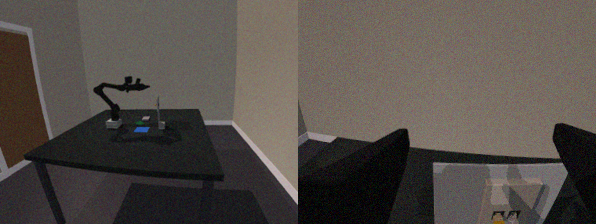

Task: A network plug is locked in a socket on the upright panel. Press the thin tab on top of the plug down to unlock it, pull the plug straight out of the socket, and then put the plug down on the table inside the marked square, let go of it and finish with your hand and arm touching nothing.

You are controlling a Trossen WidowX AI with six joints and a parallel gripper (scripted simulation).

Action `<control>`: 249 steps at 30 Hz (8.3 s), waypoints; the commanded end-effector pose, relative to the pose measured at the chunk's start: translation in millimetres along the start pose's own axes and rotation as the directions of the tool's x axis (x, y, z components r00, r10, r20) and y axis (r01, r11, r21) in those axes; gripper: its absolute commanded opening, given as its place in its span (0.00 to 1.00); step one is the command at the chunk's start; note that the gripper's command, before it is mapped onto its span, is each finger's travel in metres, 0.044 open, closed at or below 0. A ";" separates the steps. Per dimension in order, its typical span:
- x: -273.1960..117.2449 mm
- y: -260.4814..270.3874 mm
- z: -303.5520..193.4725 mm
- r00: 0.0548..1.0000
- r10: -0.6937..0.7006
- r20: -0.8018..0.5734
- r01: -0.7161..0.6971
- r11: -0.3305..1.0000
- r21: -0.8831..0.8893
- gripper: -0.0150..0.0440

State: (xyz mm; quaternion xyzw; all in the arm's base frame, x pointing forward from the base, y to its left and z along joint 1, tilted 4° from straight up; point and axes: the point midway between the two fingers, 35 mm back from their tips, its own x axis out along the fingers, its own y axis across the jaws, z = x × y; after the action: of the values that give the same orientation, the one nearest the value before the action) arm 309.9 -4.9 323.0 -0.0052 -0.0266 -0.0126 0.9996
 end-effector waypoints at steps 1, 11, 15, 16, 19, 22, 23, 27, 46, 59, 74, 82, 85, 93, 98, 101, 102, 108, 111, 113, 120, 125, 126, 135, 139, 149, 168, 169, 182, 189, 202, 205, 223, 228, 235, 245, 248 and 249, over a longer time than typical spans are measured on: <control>0.3 -0.2 -0.7 1.000 0.001 0.000 -0.001 1.000 0.006 0.89; 11.5 -14.7 -38.8 0.999 0.052 0.005 -0.051 0.948 0.314 0.52; 12.3 -21.5 -55.2 0.997 0.074 0.006 -0.069 0.896 0.438 0.52; 12.1 -23.2 -59.3 0.997 0.080 0.006 -0.073 0.881 0.468 0.52; 10.6 -28.2 -71.4 0.995 0.096 0.006 -0.083 0.828 0.554 0.52; 7.8 -32.9 -83.4 0.994 0.113 0.006 -0.091 0.767 0.635 0.52; 6.5 -34.4 -87.3 0.993 0.118 0.006 -0.093 0.745 0.660 0.52; 0.3 -39.9 -102.6 0.990 0.140 0.005 -0.096 0.649 0.755 0.52; -52.2 -48.5 -162.8 0.970 0.243 -0.005 -0.013 0.075 0.997 0.52; -43.4 -48.8 -166.6 0.966 0.258 -0.001 0.008 -0.024 1.000 0.52; -0.7 -46.6 -168.7 0.964 0.264 0.013 0.004 -0.067 0.998 0.52; 11.0 -47.5 -167.9 0.964 0.264 0.015 0.003 -0.067 0.998 0.52; 15.8 -47.6 -167.6 0.965 0.264 0.015 0.003 -0.067 0.998 0.52; 28.7 -47.7 -167.1 0.965 0.263 0.017 0.001 -0.066 0.998 0.52; 36.8 -47.6 -167.0 0.965 0.263 0.017 0.000 -0.066 0.998 0.52; 41.7 -47.4 -167.0 0.965 0.263 0.018 0.000 -0.067 0.998 0.52; 43.4 -47.3 -167.0 0.964 0.263 0.018 0.000 -0.067 0.998 0.52; 53.2 -46.7 -167.0 0.964 0.264 0.019 -0.001 -0.067 0.998 0.52; 57.8 -46.2 -167.1 0.964 0.264 0.019 -0.001 -0.067 0.998 0.52; 58.8 -46.1 -167.2 0.964 0.264 0.019 -0.001 -0.067 0.998 0.52; 58.8 -46.1 -167.2 0.964 0.264 0.019 -0.001 -0.067 0.998 0.44; 58.8 -46.1 -167.2 0.964 0.264 0.019 -0.001 -0.067 0.998 0.38; 58.8 -46.1 -167.2 0.964 0.264 0.019 -0.001 -0.067 0.998 0.37; 58.8 -46.1 -167.2 0.964 0.264 0.019 -0.001 -0.067 0.998 0.27; 58.8 -46.1 -167.2 0.964 0.264 0.019 -0.001 -0.067 0.998 0.25; 53.6 -45.9 -167.3 0.964 0.264 0.018 -0.001 -0.067 0.998 0.25; 41.8 -46.1 -167.7 0.964 0.264 0.017 0.000 -0.067 0.998 0.25; 41.2 -46.1 -167.7 0.964 0.264 0.017 0.001 -0.067 0.998 0.25; 32.3 -46.9 -168.0 0.964 0.264 0.017 0.001 -0.067 0.998 0.25; 27.5 -47.5 -168.2 0.964 0.264 0.016 0.002 -0.067 0.998 0.25; 18.5 -48.6 -168.4 0.964 0.264 0.015 0.003 -0.067 0.998 0.25; 16.4 -48.9 -168.5 0.964 0.264 0.015 0.003 -0.067 0.998 0.25; 3.9 -50.5 -168.9 0.964 0.264 0.014 0.004 -0.067 0.998 0.25; 0.4 -50.9 -169.0 0.964 0.264 0.013 0.004 -0.067 0.998 0.25; -4.5 -51.6 -169.1 0.964 0.264 0.013 0.005 -0.067 0.998 0.25; -6.7 -53.0 -169.3 0.965 0.263 0.009 0.008 -0.065 0.998 0.25; -7.0 -53.5 -165.1 0.965 0.263 0.009 0.008 -0.065 0.998 0.25; -7.2 -53.7 -163.6 0.965 0.263 0.010 0.008 -0.065 0.998 0.25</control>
State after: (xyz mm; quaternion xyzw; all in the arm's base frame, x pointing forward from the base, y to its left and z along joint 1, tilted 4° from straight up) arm 309.9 -59.7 153.1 0.7214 0.0698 0.0999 0.6817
